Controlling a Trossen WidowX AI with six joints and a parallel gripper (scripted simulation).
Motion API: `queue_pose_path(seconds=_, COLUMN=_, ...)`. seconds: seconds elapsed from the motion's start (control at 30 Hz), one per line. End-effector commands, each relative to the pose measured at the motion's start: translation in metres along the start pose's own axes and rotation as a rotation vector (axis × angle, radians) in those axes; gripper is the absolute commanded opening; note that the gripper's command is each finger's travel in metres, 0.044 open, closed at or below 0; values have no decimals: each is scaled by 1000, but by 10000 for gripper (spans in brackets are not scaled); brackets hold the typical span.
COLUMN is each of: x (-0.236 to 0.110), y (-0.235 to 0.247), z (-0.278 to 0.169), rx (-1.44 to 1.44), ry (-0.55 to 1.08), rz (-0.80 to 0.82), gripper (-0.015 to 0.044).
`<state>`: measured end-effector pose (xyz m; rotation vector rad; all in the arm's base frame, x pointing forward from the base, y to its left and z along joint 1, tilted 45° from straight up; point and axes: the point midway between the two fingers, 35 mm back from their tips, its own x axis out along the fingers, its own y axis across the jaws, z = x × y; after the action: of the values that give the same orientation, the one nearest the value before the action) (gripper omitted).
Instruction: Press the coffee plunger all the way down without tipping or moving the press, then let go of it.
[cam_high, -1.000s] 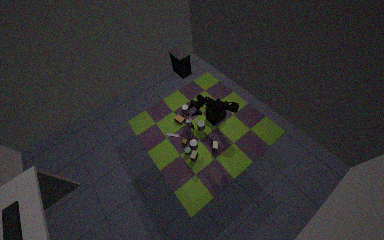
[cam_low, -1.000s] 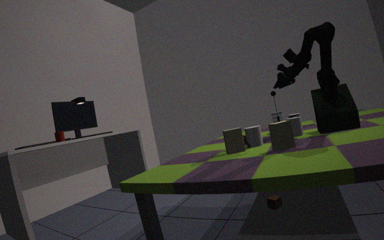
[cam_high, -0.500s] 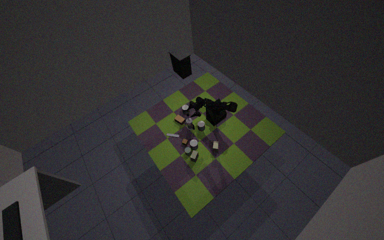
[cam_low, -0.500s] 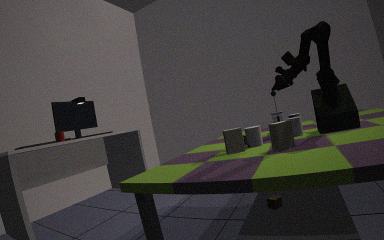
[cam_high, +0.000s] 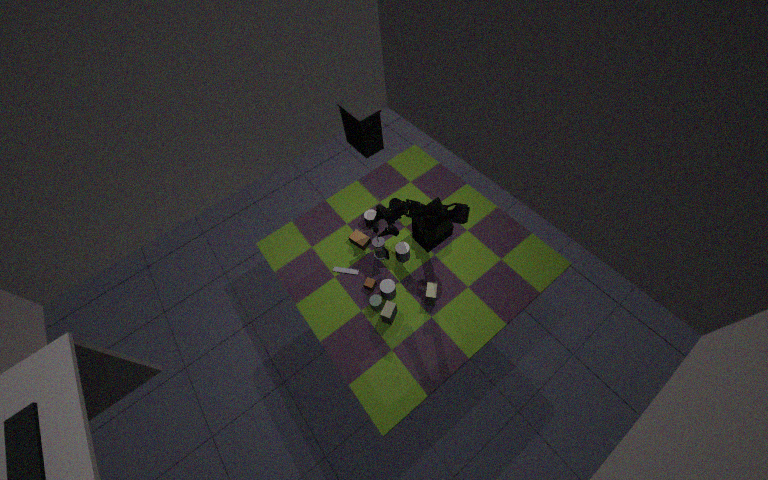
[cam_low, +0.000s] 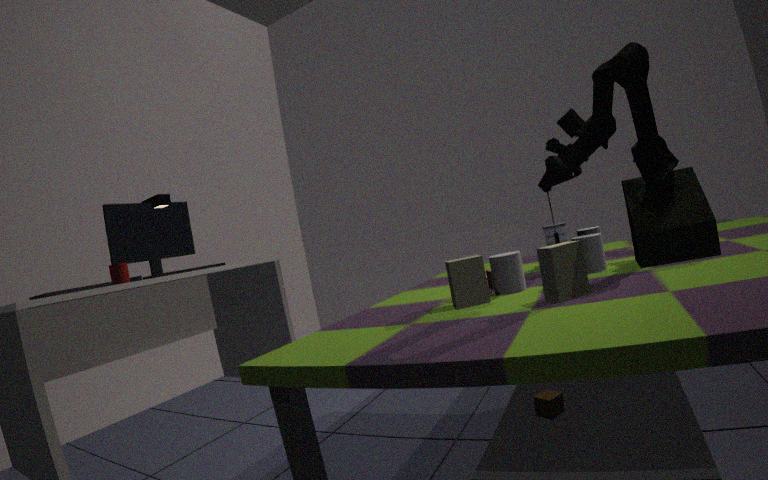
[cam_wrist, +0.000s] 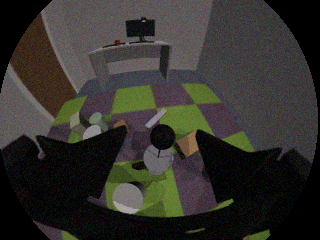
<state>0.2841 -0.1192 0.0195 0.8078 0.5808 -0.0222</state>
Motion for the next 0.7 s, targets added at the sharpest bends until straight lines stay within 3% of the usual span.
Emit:
queue_pose_path(seconds=0.0, x=2, y=-1, z=-2, rx=10, ry=2, rz=-4, gripper=335)
queue_pose_path(seconds=0.27, x=2, y=-1, z=-2, rx=10, ry=2, rz=-4, gripper=125)
queue_pose_path(seconds=0.67, x=3, y=-2, z=-2, rx=10, ry=3, rz=-4, gripper=117)
